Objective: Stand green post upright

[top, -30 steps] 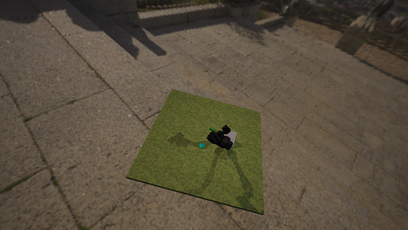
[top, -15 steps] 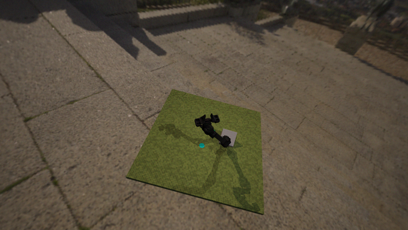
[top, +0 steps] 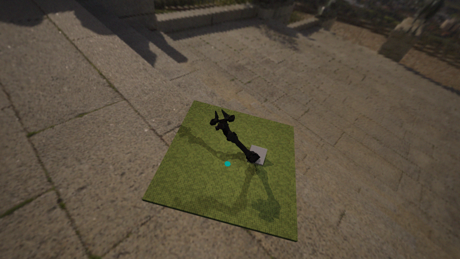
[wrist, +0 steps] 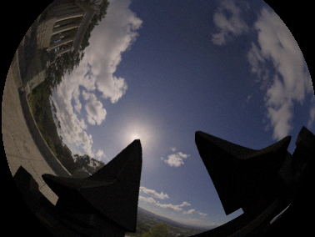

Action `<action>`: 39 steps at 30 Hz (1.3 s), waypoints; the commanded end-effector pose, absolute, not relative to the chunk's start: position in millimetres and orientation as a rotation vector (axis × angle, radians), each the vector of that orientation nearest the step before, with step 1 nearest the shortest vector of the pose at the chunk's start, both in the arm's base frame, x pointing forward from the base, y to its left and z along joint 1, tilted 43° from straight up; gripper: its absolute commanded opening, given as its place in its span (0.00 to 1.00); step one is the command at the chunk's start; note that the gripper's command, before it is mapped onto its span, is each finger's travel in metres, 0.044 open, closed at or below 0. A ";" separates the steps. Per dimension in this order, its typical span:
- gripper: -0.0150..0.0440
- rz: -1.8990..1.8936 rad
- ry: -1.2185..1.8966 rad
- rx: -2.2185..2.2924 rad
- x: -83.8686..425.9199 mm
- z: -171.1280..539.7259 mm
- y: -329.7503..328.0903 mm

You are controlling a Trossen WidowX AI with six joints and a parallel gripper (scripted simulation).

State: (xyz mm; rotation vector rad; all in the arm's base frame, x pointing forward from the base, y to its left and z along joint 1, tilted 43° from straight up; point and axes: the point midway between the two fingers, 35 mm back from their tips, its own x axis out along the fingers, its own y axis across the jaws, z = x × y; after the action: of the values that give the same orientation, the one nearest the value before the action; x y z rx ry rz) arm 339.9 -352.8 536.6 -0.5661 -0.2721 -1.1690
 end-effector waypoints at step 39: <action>0.65 -0.239 1.290 0.187 253.4 29.5 -331.4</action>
State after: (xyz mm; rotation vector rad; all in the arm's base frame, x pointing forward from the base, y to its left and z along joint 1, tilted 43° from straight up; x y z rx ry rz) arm 270.2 -351.9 51.3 0.0889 1.2254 -0.3163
